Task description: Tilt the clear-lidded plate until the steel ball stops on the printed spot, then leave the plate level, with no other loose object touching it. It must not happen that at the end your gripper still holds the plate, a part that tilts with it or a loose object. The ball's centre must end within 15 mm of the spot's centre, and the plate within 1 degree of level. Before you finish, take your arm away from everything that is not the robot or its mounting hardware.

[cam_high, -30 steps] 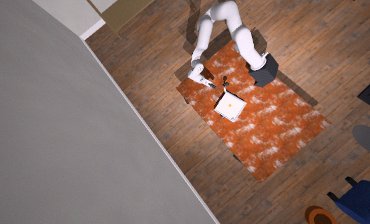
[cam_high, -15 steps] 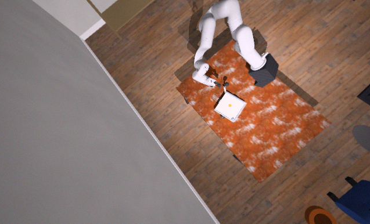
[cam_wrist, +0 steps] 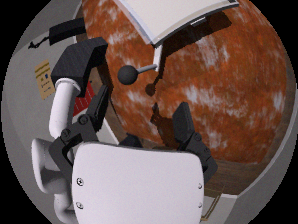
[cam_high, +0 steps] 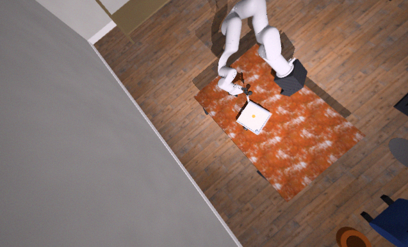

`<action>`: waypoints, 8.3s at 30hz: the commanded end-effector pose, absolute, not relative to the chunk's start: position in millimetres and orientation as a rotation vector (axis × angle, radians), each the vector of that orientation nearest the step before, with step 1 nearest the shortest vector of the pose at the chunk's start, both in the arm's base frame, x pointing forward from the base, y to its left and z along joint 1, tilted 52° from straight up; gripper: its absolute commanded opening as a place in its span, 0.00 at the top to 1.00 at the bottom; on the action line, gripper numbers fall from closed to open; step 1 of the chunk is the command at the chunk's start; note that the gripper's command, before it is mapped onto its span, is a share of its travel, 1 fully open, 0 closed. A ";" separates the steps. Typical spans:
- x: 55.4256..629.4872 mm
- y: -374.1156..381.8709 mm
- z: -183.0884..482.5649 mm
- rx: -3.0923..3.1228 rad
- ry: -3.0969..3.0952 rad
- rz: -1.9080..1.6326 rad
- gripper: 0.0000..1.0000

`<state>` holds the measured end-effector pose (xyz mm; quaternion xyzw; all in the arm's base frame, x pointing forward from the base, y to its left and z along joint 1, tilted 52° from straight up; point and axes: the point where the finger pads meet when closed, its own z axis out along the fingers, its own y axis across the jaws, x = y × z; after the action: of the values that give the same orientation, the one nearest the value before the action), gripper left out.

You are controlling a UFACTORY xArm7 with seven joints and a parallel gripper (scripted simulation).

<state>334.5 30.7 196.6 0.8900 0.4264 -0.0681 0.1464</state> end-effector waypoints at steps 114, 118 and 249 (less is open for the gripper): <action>263.4 32.8 137.8 0.418 2.297 -0.734 0.39; 263.4 32.8 137.8 0.418 2.297 -0.734 0.39; 277.3 16.6 122.9 0.418 2.297 -0.734 0.39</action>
<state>276.7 15.7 122.3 0.1611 0.8826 -0.2831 0.3392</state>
